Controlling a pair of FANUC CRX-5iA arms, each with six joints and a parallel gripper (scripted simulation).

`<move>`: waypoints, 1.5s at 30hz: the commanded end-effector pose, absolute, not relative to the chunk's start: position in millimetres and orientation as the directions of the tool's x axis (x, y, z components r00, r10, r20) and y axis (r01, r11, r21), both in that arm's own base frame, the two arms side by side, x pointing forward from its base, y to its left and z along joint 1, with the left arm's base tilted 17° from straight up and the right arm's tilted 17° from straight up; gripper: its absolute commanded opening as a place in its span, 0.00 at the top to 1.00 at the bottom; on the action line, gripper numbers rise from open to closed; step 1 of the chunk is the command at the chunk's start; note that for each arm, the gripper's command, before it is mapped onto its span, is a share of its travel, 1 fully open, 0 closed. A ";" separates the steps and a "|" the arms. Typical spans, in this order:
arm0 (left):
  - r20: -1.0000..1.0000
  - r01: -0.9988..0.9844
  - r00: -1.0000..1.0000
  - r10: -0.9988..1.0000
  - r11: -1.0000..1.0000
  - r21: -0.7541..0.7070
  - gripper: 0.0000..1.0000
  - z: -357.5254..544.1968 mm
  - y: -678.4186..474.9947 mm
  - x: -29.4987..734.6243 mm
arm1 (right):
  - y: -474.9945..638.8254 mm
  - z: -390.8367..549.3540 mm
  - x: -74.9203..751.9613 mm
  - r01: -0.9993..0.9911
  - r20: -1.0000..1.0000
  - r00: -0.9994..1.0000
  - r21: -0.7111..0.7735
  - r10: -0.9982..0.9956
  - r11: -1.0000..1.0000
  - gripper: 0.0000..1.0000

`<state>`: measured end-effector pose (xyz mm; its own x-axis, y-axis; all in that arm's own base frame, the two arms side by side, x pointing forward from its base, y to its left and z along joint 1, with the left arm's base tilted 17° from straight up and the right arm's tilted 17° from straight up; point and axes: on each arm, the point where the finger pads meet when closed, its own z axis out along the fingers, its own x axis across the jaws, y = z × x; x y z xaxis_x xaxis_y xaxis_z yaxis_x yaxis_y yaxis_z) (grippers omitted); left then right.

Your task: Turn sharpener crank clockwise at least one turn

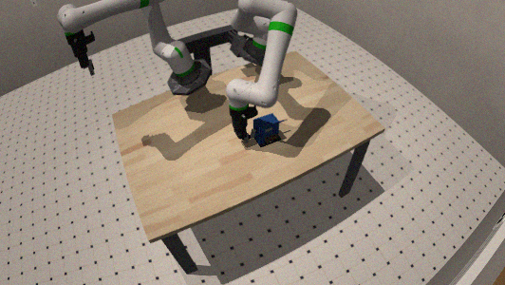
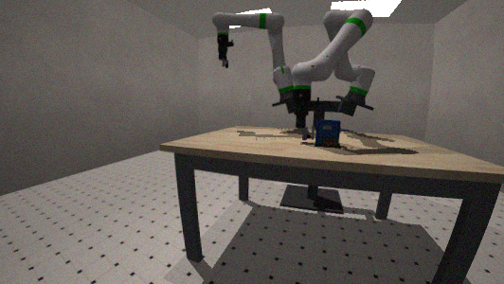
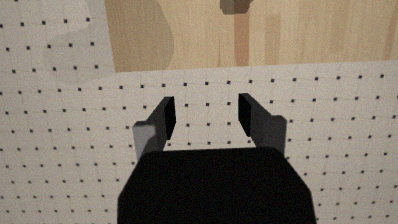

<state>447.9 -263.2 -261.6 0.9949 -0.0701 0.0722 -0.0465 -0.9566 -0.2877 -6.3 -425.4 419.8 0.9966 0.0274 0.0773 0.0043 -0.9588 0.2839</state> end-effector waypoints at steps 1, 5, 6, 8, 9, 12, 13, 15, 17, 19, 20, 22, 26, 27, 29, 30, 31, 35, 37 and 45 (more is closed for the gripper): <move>0.073 -0.046 0.995 -0.070 -0.957 -0.287 1.00 -260.2 -264.1 445.3 | -425.3 420.8 -6.6 0.004 0.077 0.997 0.286 0.027 -0.958 0.00; 0.073 -0.046 0.995 -0.070 -0.957 -0.287 1.00 -258.6 -264.3 440.3 | -425.3 420.8 -6.6 0.004 0.077 0.997 0.286 0.027 -0.958 0.00; 0.073 -0.046 0.995 -0.070 -0.957 -0.287 1.00 -258.1 -264.4 439.0 | -425.3 420.8 -6.6 0.004 0.077 0.997 0.286 0.027 -0.958 0.00; 0.073 -0.046 0.995 -0.070 -0.957 -0.287 1.00 -257.5 -264.5 437.8 | -425.3 420.8 -6.6 0.004 0.077 0.997 0.286 0.027 -0.958 0.00; 0.073 -0.046 0.995 -0.070 -0.957 -0.287 1.00 -257.5 -264.5 437.8 | -425.3 420.8 -6.6 0.004 0.077 0.997 0.286 0.027 -0.958 0.00; 0.073 -0.046 0.995 -0.070 -0.957 -0.287 1.00 -255.8 -264.9 434.2 | -425.3 420.8 -6.6 0.004 0.077 0.997 0.286 0.027 -0.958 0.00; 0.073 -0.046 0.995 -0.070 -0.957 -0.287 1.00 -255.1 -265.0 433.1 | -425.3 420.8 -6.6 0.004 0.077 0.997 0.286 0.027 -0.958 0.00; 0.073 -0.046 0.995 -0.070 -0.957 -0.287 1.00 -253.8 -265.3 430.8 | -425.3 420.8 -6.6 0.004 0.077 0.997 0.286 0.027 -0.958 0.00; 0.073 -0.046 0.995 -0.070 -0.957 -0.287 1.00 -252.3 -265.7 428.7 | -425.3 420.8 -6.6 0.004 0.077 0.997 0.286 0.027 -0.958 0.00; 0.073 -0.046 0.995 -0.070 -0.957 -0.287 1.00 -250.7 -266.0 426.6 | -425.3 420.8 -6.6 0.004 0.077 0.997 0.286 0.027 -0.958 0.00; 0.073 -0.046 0.995 -0.070 -0.957 -0.287 1.00 -249.9 -266.2 425.6 | -425.3 420.8 -6.6 0.004 0.077 0.997 0.286 0.027 -0.958 0.00; 0.073 -0.046 0.995 -0.070 -0.957 -0.287 1.00 -248.1 -266.7 423.6 | -425.3 420.8 -6.6 0.004 0.077 0.997 0.286 0.027 -0.958 0.00; 0.073 -0.046 0.995 -0.070 -0.957 -0.287 1.00 -246.3 -267.1 421.8 | -425.3 420.8 -6.6 0.004 0.077 0.997 0.286 0.027 -0.958 0.00; 0.073 -0.046 0.995 -0.070 -0.957 -0.287 1.00 -245.3 -267.4 420.9 | -425.3 420.8 -6.6 0.004 0.077 0.997 0.286 0.027 -0.958 0.00; 0.073 -0.046 0.995 -0.070 -0.957 -0.287 1.00 -243.4 -267.9 419.2 | -425.3 420.8 -6.6 0.004 0.077 0.997 0.286 0.027 -0.958 0.00; 0.073 -0.046 0.995 -0.070 -0.957 -0.287 1.00 -242.3 -268.2 418.4 | -425.3 420.8 -6.6 0.004 0.077 0.997 0.286 0.027 -0.958 0.00; 0.073 -0.046 0.995 -0.070 -0.957 -0.287 1.00 -241.3 -268.4 417.6 | -425.3 420.8 -6.6 0.004 0.077 0.997 0.286 0.027 -0.958 0.00; 0.073 -0.046 0.995 -0.070 -0.957 -0.287 1.00 -236.9 -269.6 414.8 | -425.3 420.8 -6.6 0.004 0.077 0.997 0.286 0.027 -0.958 0.00; 0.073 -0.046 0.995 -0.070 -0.957 -0.287 1.00 -234.6 -270.2 413.6 | -425.3 420.8 -6.6 0.004 0.077 0.997 0.286 0.027 -0.958 0.00; 0.073 -0.046 0.995 -0.070 -0.957 -0.287 1.00 -227.5 -272.2 410.7 | -425.3 420.8 -6.6 0.004 0.077 0.997 0.286 0.027 -0.958 0.00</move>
